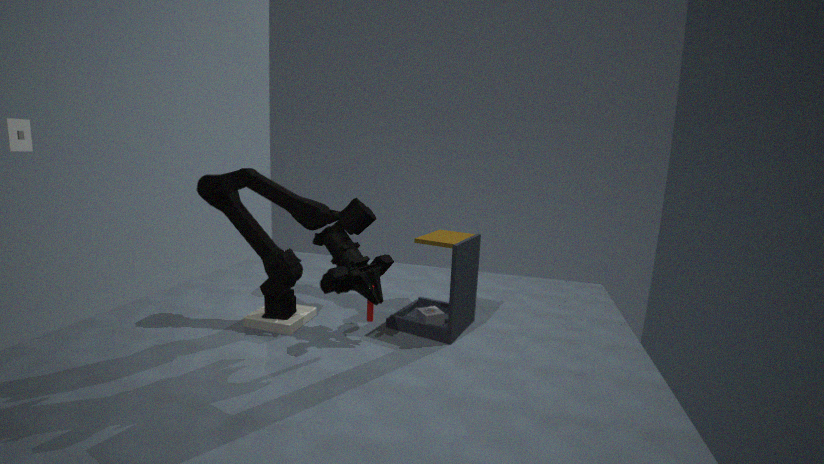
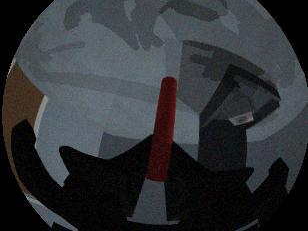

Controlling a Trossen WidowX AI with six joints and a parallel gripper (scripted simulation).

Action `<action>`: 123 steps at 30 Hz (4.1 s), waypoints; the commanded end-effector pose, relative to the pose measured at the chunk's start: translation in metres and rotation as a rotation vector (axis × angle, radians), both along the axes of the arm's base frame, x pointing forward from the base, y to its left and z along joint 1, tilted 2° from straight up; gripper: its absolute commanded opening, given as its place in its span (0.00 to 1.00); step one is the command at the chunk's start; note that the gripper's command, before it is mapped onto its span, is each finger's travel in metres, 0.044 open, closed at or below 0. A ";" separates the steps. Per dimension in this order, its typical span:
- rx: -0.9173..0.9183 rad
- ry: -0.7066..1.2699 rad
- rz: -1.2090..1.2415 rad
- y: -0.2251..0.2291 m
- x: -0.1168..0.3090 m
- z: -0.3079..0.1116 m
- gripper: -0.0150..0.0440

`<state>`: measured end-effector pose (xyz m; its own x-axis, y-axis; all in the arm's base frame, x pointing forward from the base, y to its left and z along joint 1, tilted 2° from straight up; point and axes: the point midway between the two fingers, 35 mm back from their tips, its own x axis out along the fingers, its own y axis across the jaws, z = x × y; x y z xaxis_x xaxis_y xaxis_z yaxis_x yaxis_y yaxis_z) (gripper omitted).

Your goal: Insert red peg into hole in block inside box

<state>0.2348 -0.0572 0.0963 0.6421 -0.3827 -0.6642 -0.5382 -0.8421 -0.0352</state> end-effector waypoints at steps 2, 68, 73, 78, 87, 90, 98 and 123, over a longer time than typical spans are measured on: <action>0.002 -0.009 0.000 0.005 0.006 0.005 0.25; 0.006 -0.020 0.102 0.126 0.069 0.010 0.25; 0.005 -0.023 0.107 0.132 0.072 0.009 0.25; 0.004 -0.024 0.108 0.128 0.085 0.009 0.25; 0.003 -0.026 0.108 0.120 0.103 0.009 0.25; 0.003 -0.026 0.108 0.119 0.103 0.009 0.25; 0.002 -0.026 0.108 0.115 0.107 0.009 0.25; 0.002 -0.027 0.108 0.107 0.120 0.009 0.25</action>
